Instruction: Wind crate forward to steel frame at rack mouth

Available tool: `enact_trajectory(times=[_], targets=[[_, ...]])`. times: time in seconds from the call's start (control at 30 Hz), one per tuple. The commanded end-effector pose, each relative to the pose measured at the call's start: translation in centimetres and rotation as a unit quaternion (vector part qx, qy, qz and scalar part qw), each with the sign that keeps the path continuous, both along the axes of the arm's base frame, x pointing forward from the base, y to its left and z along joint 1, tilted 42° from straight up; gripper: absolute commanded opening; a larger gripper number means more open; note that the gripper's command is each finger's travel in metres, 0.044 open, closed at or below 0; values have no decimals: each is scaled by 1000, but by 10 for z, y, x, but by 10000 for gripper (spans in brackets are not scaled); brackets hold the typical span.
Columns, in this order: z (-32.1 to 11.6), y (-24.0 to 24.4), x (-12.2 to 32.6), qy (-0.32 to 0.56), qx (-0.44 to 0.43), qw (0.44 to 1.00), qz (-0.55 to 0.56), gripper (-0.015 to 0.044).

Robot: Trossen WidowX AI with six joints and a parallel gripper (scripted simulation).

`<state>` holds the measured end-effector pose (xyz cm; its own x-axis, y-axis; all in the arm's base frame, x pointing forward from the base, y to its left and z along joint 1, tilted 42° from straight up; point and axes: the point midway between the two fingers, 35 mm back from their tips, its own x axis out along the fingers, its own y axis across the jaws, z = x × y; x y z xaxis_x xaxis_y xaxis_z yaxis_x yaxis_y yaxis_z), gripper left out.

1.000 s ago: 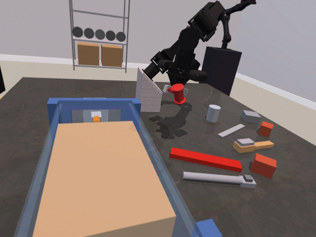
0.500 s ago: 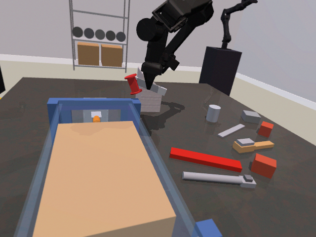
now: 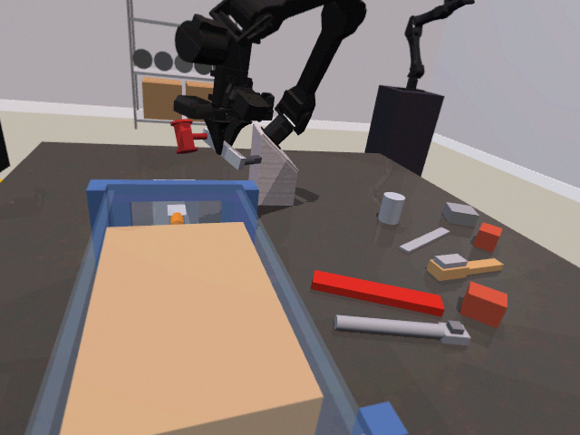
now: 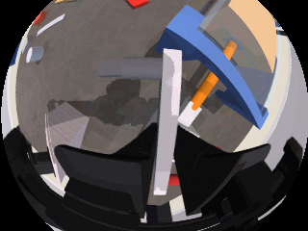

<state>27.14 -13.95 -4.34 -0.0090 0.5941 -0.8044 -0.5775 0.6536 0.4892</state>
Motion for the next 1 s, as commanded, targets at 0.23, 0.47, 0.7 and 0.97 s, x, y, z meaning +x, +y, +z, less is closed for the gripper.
enact_trajectory(times=[0.23, 0.47, 0.7, 0.97], targets=[[-44, -40, -36, 171, 12, 961, -217, 0], [-70, -56, -62, 270, 23, 902, -335, 0], [-72, -57, -65, 279, 24, 895, -346, 0], [-70, -54, -64, 269, -12, 901, -340, 0]])
